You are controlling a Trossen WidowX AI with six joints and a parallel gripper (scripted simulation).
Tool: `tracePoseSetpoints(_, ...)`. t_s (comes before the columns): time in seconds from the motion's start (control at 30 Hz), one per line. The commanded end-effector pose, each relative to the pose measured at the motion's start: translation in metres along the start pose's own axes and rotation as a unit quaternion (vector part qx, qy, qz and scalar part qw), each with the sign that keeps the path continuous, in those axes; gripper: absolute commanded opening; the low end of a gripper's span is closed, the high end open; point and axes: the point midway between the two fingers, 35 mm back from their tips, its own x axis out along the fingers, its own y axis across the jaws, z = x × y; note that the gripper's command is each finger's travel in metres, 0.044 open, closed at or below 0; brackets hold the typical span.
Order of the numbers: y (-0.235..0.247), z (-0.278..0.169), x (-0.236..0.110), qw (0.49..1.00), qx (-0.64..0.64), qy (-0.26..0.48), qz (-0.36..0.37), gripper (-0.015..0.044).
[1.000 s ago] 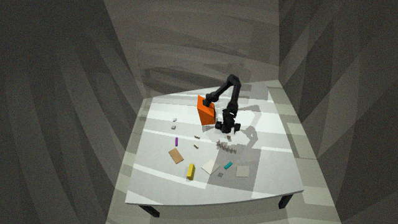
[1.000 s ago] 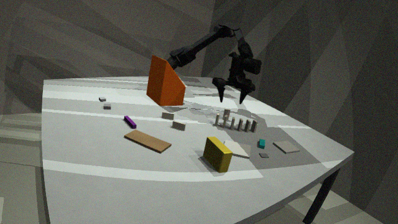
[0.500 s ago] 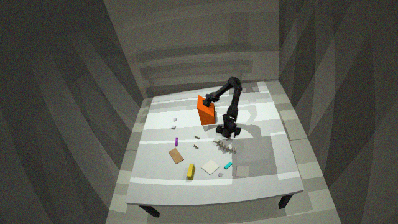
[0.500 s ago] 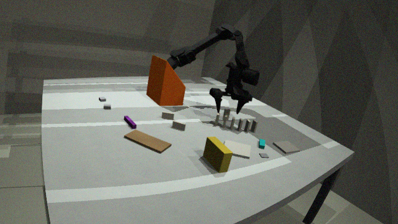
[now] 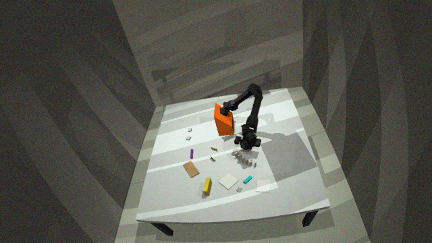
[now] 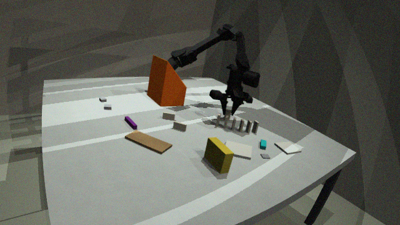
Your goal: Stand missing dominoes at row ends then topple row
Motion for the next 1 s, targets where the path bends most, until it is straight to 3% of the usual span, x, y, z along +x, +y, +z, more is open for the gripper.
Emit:
tracePoseSetpoints(0.0, -0.001, 0.000, 0.001, 1.000, 0.004, 0.000, -0.002, 0.0107)
tracePoseSetpoints(0.3, -0.001, 0.001, -0.002, 1.000, 0.004, -0.001, -0.002, 0.0107)
tracePoseSetpoints(0.5, -0.001, 0.008, -0.093, 1.000, 0.001, -0.002, -0.008, 0.0107)
tracePoseSetpoints(0.63, 0.000, 0.002, -0.130, 1.000, 0.001, -0.001, -0.004, 0.0107)
tracePoseSetpoints(0.97, -0.009, 0.008, -0.136, 0.999, -0.054, -0.001, -0.005, 0.0107)
